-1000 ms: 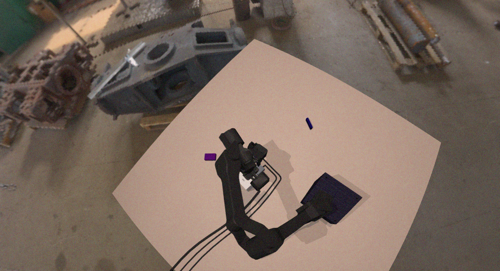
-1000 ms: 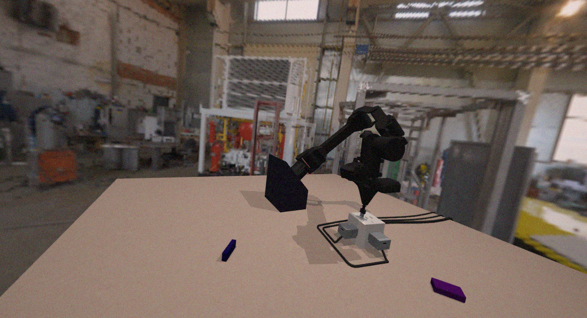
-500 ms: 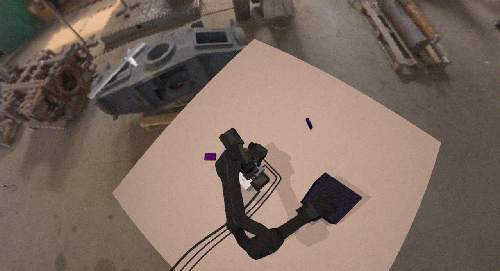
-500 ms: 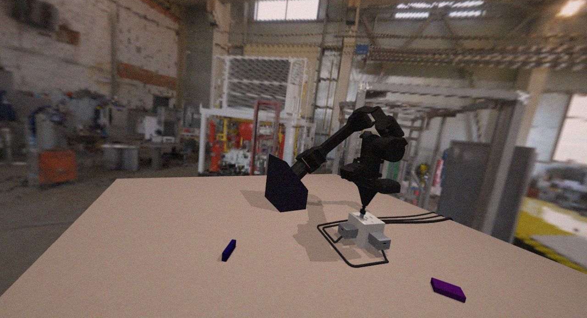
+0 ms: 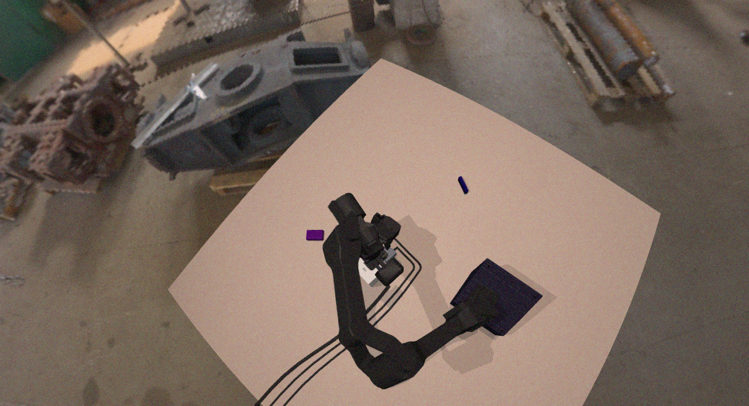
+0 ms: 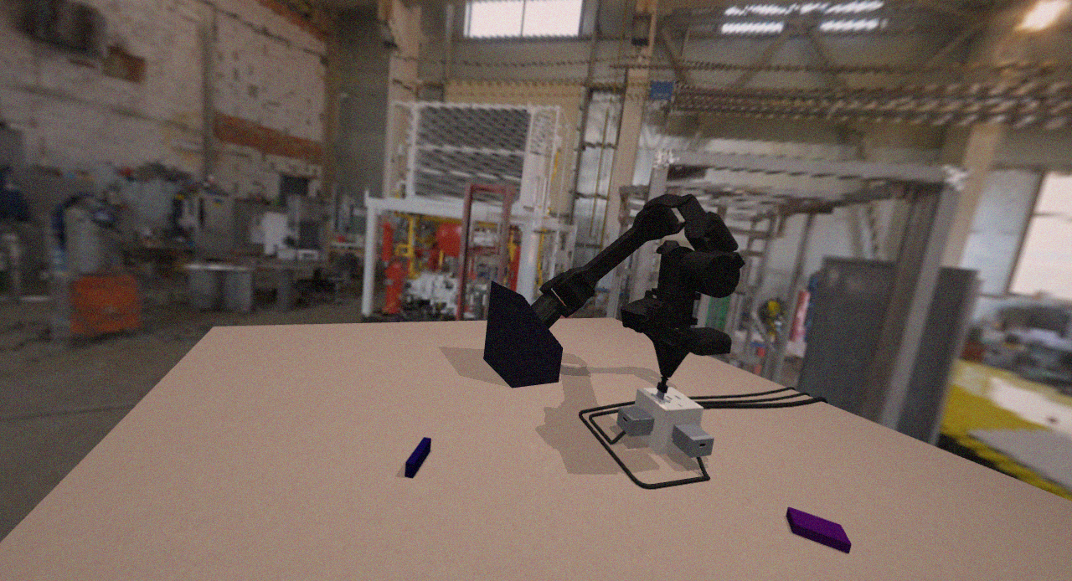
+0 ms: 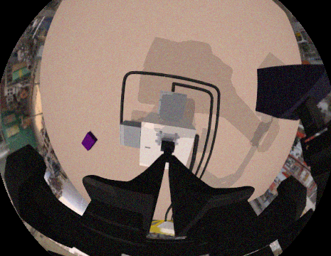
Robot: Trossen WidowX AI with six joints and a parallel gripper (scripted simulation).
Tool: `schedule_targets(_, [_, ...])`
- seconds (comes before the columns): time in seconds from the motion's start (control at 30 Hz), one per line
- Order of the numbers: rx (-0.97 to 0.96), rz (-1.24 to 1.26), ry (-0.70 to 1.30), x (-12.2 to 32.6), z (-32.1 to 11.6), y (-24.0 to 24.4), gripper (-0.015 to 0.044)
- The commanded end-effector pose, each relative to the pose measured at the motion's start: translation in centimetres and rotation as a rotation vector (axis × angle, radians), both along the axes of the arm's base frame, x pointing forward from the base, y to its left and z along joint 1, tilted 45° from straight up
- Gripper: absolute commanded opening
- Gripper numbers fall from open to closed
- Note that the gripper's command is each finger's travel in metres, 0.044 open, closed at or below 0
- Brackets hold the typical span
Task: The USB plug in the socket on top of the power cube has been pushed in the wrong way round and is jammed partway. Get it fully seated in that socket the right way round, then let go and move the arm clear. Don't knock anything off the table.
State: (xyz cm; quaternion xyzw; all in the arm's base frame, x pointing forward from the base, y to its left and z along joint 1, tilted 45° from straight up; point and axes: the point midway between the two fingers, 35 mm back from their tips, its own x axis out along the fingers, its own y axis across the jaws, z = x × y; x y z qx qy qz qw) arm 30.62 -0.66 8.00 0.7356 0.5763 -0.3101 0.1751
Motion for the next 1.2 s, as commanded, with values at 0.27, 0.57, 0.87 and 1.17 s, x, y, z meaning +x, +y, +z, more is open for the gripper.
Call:
schedule_targets(0.27, [0.005,-0.004,0.001,0.07,-0.1,0.16,0.0])
schedule_targets(0.57, [0.006,-0.004,0.001,0.08,-0.18,0.23,0.0])
schedule_targets(0.87, [0.006,-0.004,0.001,0.09,-0.25,0.31,0.0])
schedule_targets(1.17, [0.006,-0.004,0.001,0.11,-0.33,0.39,0.0])
